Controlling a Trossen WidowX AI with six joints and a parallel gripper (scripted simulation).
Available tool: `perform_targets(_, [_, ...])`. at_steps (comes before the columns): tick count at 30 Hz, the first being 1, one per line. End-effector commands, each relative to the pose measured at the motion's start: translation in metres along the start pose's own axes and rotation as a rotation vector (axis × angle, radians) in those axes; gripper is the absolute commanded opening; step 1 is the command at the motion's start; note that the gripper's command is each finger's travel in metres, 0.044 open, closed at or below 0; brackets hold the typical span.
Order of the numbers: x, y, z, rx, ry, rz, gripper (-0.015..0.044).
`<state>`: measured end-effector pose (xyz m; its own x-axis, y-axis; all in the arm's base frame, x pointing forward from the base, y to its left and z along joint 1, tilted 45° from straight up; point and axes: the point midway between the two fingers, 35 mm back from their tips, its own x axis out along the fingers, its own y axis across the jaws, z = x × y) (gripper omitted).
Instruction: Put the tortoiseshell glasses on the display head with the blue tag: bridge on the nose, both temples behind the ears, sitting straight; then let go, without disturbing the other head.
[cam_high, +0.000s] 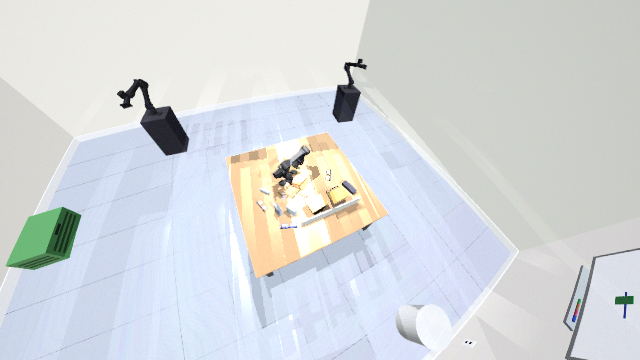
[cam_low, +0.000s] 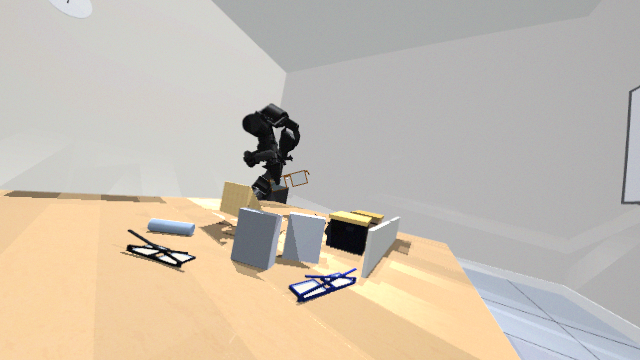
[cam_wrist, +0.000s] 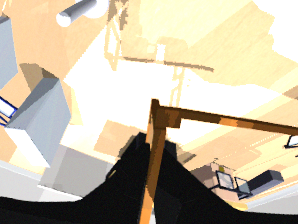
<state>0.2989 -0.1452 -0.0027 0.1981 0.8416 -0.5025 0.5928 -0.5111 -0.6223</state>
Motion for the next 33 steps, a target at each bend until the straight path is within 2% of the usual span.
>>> perform_targets(1, [0.003, -0.006, -0.003, -0.165, -0.021, -0.005, 0.0000])
perform_targets(33, [0.023, -0.043, -0.022, -1.384, -0.108, -0.117, 0.0000])
